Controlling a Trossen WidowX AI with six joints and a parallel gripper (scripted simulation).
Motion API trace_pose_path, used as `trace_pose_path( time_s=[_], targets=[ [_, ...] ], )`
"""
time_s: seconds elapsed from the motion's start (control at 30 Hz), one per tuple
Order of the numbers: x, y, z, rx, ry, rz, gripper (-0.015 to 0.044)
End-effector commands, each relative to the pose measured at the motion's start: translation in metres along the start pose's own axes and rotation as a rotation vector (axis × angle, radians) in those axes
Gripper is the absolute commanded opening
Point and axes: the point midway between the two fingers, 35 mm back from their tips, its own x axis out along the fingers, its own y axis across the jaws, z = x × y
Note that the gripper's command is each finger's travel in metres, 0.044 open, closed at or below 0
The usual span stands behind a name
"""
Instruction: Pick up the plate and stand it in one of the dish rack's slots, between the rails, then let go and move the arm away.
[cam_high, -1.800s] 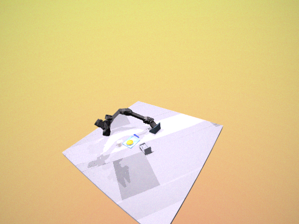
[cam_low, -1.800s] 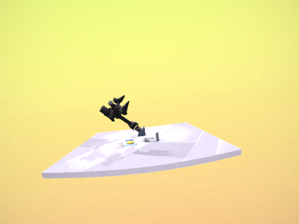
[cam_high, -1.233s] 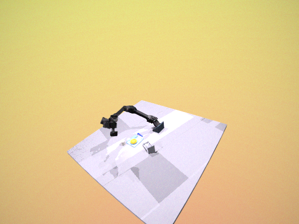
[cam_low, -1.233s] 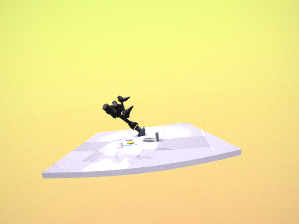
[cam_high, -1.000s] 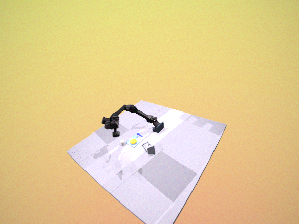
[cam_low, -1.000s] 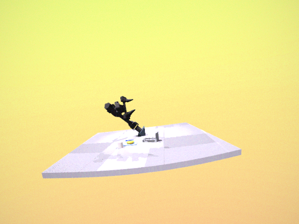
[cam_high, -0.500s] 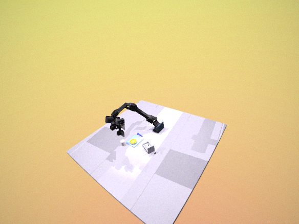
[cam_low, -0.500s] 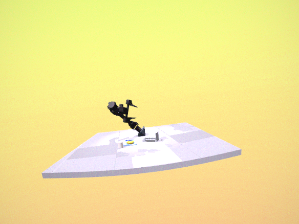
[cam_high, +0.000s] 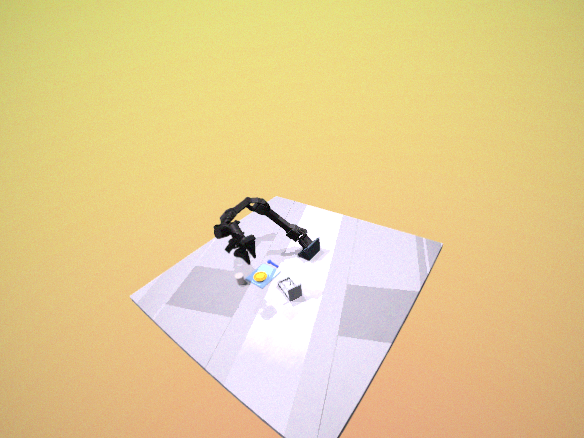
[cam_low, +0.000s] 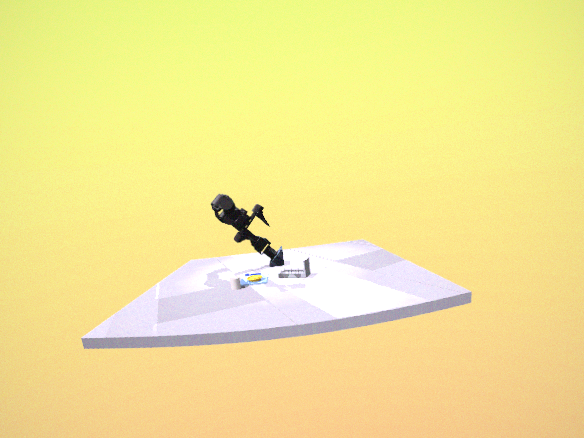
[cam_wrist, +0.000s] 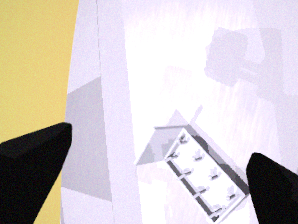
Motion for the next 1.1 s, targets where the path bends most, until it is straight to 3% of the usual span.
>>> trace_pose_path(
  time_s=[0.0,0.43,0.63,1.07],
  targets=[
    [-0.004,-0.015,-0.017,-0.028,0.045,-0.114,0.04],
    [-0.039,-0.065,-0.064,-0.166,0.176,-0.502,0.04],
    [-0.041,-0.067,-0.066,-0.176,0.182,-0.521,0.04],
    [0.037,-0.142,-0.087,-0.106,0.201,-0.854,0.04]
  ],
)
